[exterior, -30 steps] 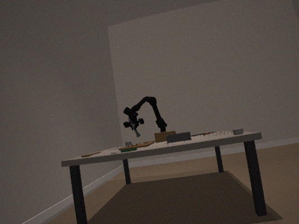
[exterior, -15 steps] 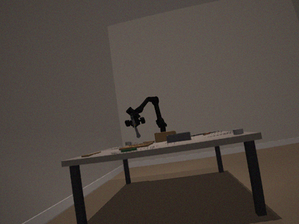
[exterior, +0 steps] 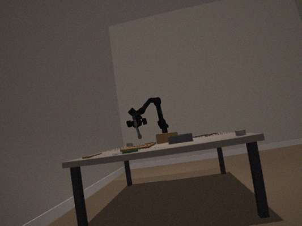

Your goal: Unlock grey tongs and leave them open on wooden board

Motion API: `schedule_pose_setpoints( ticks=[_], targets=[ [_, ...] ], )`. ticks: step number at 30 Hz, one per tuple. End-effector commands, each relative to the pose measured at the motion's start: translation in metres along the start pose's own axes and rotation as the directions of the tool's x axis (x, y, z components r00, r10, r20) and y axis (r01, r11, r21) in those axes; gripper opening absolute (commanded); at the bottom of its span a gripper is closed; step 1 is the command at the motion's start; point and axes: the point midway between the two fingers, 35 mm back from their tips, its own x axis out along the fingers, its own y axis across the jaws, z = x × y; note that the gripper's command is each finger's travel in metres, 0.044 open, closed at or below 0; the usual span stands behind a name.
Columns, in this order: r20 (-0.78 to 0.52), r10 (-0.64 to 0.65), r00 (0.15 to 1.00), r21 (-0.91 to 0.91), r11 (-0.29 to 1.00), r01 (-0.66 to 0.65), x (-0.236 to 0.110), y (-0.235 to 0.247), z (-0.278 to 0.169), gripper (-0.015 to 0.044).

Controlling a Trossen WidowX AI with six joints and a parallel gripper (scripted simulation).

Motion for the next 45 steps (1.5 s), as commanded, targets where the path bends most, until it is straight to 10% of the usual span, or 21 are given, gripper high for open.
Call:
schedule_pose_setpoints(
  ticks=[1, 25, 45],
  targets=[
    [0.012, -0.001, 1.000, -0.011, 1.000, 0.001, -0.002, 0.000, 0.003, -0.0150],
    [0.005, -0.001, 1.000, -0.009, 1.000, 0.001, -0.001, 0.000, 0.003, -0.0150],
    [-0.272, 0.006, 0.962, 0.050, 0.999, 0.008, 0.029, -0.009, -0.001, -0.0150]
  ],
)
